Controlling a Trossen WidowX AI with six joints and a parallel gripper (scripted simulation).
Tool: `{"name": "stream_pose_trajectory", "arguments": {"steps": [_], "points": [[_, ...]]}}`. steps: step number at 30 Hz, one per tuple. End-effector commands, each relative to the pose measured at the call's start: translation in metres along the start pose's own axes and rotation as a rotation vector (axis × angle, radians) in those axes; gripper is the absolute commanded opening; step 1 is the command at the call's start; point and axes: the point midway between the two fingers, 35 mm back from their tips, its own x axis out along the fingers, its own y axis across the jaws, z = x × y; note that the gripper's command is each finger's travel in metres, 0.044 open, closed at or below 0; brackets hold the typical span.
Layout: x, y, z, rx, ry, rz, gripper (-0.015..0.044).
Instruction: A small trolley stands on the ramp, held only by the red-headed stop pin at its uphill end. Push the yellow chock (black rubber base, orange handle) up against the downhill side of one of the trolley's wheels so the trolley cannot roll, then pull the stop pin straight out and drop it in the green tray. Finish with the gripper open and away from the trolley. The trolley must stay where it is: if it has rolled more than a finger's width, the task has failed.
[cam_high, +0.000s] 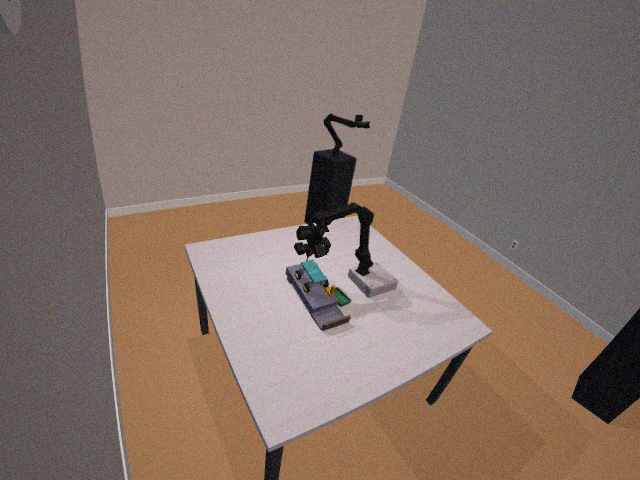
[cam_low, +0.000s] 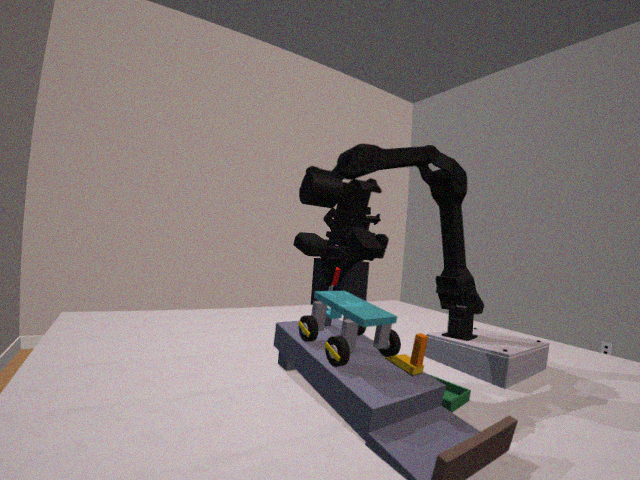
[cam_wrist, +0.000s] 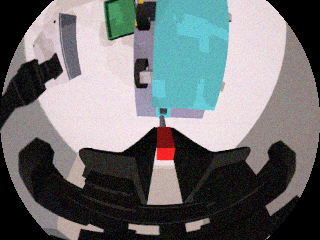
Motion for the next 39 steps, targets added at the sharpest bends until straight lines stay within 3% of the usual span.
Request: {"name": "stream_pose_trajectory", "arguments": {"steps": [1, 20, 39], "points": [[-0.002, -0.002, -0.005, 0.007, 0.005, -0.008, 0.0000], [0.001, -0.002, -0.032, 0.007, 0.007, -0.008, 0.0000], [0.007, 0.059, -0.031, 0.005, 0.007, -0.003, 0.0000]]}}
